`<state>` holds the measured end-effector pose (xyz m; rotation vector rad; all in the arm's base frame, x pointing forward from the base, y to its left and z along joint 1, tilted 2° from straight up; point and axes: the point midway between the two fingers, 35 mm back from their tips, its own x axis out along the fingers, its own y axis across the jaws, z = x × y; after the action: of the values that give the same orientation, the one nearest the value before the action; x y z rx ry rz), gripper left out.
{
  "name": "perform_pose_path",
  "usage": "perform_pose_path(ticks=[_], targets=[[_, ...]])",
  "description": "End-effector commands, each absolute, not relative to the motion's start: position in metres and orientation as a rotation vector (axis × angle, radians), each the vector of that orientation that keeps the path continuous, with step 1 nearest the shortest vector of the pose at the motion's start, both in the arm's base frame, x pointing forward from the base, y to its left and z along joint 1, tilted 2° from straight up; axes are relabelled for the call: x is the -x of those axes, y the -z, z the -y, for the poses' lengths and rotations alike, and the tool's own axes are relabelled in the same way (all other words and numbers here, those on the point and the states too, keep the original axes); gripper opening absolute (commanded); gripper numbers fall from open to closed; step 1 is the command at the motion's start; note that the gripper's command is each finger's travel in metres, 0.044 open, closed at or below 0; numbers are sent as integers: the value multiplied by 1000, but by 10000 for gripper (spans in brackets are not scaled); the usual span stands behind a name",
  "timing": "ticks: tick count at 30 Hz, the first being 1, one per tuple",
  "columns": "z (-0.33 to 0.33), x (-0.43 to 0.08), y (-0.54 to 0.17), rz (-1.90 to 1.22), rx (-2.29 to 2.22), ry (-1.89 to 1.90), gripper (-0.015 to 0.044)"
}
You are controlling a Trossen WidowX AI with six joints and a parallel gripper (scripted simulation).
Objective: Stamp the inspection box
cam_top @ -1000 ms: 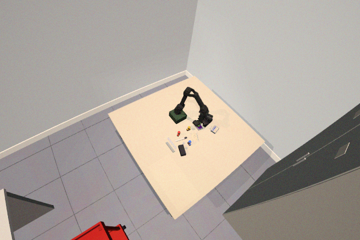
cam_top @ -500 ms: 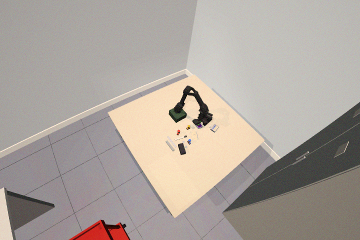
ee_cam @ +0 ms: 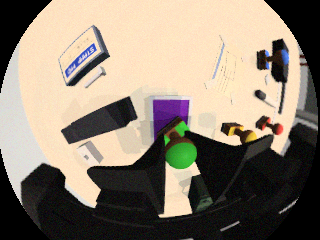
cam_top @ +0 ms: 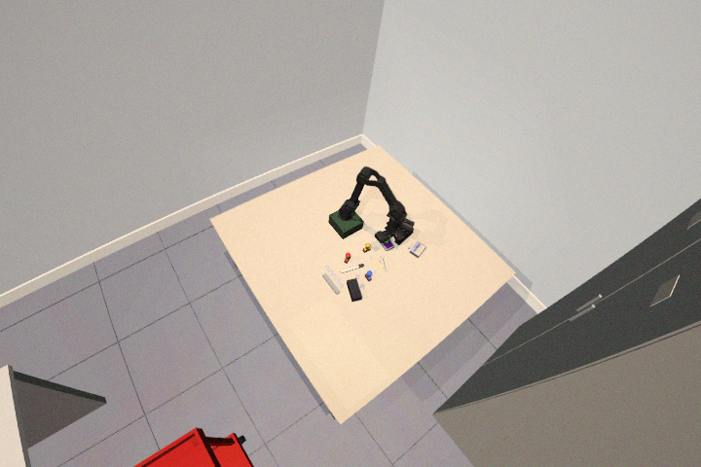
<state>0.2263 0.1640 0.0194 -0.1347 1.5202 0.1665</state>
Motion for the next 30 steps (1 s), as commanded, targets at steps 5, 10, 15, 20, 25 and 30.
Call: perform_pose_path(ticks=[5,10,15,20,25,30], targets=[[-164,-227,-25,-1516,136,-165,0],[-164,-227,-27,-1516,136,-165,0],[-164,-227,-34,-1516,136,-165,0],[-164,-227,-42,-1516,136,-165,0],[-164,-227,-50,-1516,136,-165,0],[-163,-226,-58,-1516,136,-165,0]])
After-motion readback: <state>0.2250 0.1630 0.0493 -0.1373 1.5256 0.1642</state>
